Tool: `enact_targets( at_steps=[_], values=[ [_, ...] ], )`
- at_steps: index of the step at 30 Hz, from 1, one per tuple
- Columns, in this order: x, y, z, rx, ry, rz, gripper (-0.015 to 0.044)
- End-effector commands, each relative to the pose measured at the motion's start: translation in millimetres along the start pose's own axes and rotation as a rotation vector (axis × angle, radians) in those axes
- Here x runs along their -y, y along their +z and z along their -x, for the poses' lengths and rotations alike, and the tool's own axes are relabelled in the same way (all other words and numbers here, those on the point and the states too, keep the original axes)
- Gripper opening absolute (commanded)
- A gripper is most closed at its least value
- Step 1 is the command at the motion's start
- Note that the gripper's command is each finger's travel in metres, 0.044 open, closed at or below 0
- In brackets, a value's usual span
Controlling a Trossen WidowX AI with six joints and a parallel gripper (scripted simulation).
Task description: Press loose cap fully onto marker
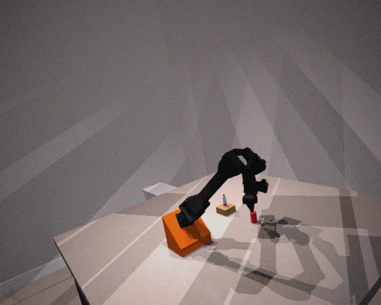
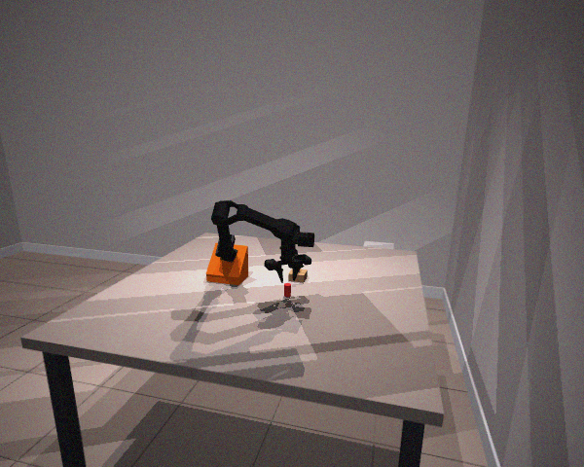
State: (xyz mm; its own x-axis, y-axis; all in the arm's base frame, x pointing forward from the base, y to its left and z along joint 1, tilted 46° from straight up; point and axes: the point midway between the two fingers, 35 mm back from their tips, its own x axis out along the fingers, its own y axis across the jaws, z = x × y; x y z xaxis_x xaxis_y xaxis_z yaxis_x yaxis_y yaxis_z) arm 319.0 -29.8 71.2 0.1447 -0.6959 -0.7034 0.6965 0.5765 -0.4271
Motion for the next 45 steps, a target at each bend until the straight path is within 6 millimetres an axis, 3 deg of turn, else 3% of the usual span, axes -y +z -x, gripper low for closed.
enact_targets(
  at_steps=[1, 28, 32, 41, 44, 45],
  values=[
    [0.6, -0.1, -8.1, 0.001, -0.006, 0.004, 0.0243],
    [2.2, 0.5, -48.5, 0.003, -0.008, 0.004, 0.0243],
    [2.2, 0.5, -48.5, 0.003, -0.008, 0.004, 0.0138],
    [2.0, 0.8, -48.5, 0.003, -0.008, 0.004, 0.0078],
    [1.4, 0.8, -44.6, 0.003, -0.008, 0.004, 0.0000],
    [1.1, 0.9, -41.9, 0.002, -0.007, 0.004, 0.0000]
  ],
)
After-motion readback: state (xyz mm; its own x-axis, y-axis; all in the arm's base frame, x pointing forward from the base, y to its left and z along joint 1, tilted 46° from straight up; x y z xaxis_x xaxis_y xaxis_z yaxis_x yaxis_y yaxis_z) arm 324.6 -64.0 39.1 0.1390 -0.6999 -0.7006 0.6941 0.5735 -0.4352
